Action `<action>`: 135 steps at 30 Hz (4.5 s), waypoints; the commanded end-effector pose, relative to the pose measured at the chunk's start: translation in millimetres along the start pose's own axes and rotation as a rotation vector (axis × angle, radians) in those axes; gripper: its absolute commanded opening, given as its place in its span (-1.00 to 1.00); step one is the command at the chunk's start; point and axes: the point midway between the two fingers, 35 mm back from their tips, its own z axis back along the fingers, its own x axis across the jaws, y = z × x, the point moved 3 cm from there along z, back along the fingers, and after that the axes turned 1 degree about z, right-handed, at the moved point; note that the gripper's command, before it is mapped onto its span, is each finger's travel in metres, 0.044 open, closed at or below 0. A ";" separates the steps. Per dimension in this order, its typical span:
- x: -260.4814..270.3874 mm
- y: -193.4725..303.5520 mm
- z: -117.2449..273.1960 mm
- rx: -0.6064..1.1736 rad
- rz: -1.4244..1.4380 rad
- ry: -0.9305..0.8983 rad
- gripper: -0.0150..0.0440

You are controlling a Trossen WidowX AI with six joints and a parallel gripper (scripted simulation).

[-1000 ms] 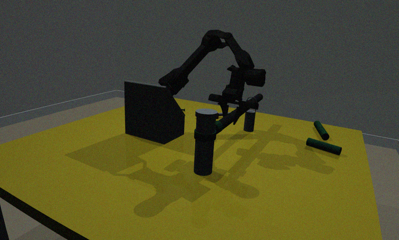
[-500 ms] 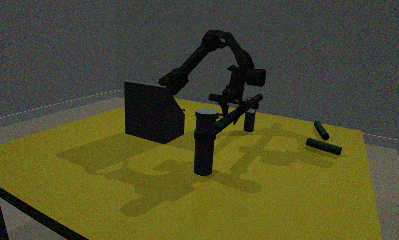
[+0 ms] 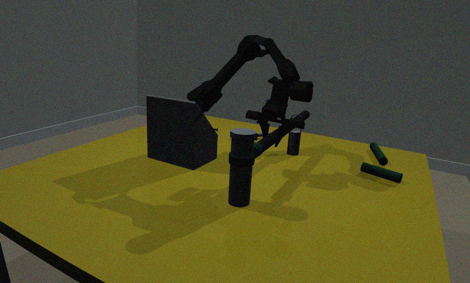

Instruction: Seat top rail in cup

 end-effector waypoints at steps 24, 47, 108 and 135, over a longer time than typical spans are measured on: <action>-0.1 -3.9 1.2 -0.005 0.001 -0.002 -0.49; -0.1 -13.7 0.3 -0.006 0.001 -0.002 -0.49; -1.1 -32.5 -5.7 0.006 0.005 0.005 -0.49; 0.1 -10.2 35.3 0.007 0.005 0.006 1.00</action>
